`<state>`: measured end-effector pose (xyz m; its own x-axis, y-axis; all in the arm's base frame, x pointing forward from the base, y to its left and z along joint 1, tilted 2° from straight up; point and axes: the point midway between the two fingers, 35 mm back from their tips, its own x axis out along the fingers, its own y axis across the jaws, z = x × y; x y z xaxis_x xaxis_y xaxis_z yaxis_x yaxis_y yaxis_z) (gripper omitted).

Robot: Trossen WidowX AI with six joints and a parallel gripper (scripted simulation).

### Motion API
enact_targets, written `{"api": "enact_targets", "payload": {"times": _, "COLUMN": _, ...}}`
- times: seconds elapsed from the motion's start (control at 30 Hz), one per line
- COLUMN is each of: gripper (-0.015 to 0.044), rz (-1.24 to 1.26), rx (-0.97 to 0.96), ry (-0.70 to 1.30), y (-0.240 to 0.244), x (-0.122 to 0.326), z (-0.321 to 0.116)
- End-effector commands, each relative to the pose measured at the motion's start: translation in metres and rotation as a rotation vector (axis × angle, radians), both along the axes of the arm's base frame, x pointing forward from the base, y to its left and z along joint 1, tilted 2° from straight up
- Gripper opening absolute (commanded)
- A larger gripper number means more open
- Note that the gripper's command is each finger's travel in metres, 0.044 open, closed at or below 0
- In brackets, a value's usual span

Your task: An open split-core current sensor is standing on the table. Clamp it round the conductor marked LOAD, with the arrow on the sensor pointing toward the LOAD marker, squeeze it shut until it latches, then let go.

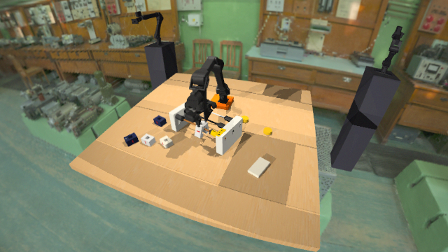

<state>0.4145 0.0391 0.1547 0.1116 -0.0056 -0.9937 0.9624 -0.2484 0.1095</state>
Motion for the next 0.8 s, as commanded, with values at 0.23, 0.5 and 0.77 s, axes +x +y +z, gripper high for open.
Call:
{"api": "enact_targets", "payload": {"times": 0.23, "gripper": 0.0315, "rz": 0.0, "rx": -0.002, "ry": -0.003, "y": 0.0, "x": -0.001, "z": 0.001}}
{"api": "enact_targets", "payload": {"times": 0.5, "gripper": 0.044, "rz": 0.0, "rx": -0.002, "ry": -0.003, "y": 0.0, "x": -0.001, "z": 0.001}}
{"api": "enact_targets", "payload": {"times": 0.77, "gripper": 0.044, "rz": 0.002, "rx": 0.002, "ry": -0.008, "y": 0.0, "x": 0.003, "z": -0.026}}
